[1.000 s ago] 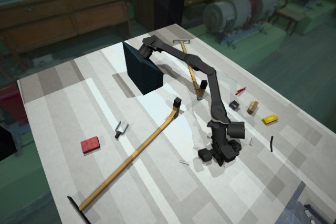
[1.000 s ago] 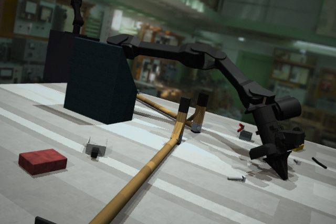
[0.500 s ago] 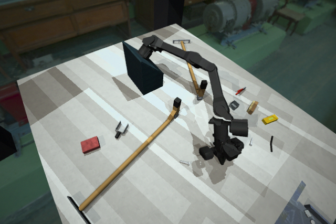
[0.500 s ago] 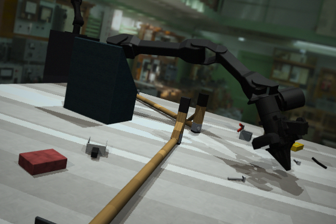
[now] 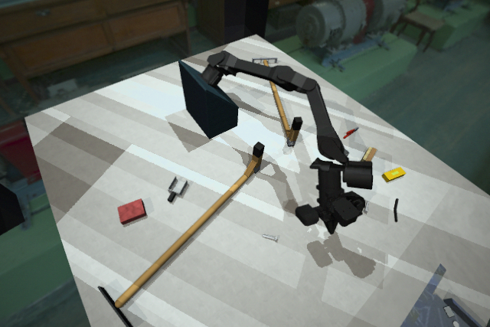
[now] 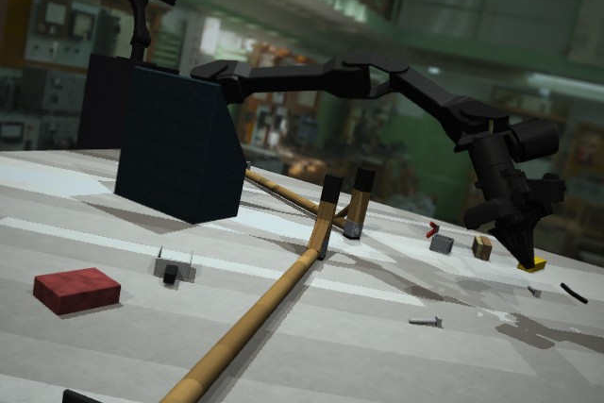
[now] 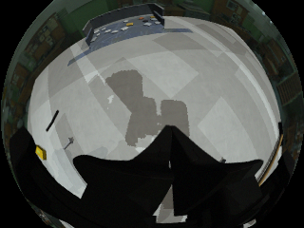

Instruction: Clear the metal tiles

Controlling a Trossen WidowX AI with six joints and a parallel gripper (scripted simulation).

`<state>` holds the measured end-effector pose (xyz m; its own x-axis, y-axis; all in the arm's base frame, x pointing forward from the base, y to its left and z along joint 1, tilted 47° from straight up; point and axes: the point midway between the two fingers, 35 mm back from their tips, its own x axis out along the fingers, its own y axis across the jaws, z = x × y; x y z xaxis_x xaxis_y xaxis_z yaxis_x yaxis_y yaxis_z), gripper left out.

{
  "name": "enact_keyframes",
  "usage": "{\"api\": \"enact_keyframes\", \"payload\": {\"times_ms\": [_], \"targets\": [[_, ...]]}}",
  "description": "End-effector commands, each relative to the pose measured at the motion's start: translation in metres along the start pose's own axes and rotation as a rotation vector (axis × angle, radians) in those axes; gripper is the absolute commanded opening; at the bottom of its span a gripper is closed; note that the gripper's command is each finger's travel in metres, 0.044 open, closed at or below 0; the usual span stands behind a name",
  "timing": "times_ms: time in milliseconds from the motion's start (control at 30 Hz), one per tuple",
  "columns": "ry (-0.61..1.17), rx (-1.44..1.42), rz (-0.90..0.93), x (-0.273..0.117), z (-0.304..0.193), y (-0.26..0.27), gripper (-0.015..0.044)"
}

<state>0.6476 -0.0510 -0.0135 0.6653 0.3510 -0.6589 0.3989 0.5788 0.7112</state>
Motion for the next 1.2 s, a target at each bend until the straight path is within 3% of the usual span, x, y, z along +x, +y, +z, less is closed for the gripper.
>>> {"api": "enact_keyframes", "payload": {"times_ms": [0, 1167], "targets": [[0.001, -0.004, 0.005, -0.011, 0.006, 0.002, 0.0], [0.24, 0.847, -0.186, -0.11, -0.061, 0.015, 0.0]]}}
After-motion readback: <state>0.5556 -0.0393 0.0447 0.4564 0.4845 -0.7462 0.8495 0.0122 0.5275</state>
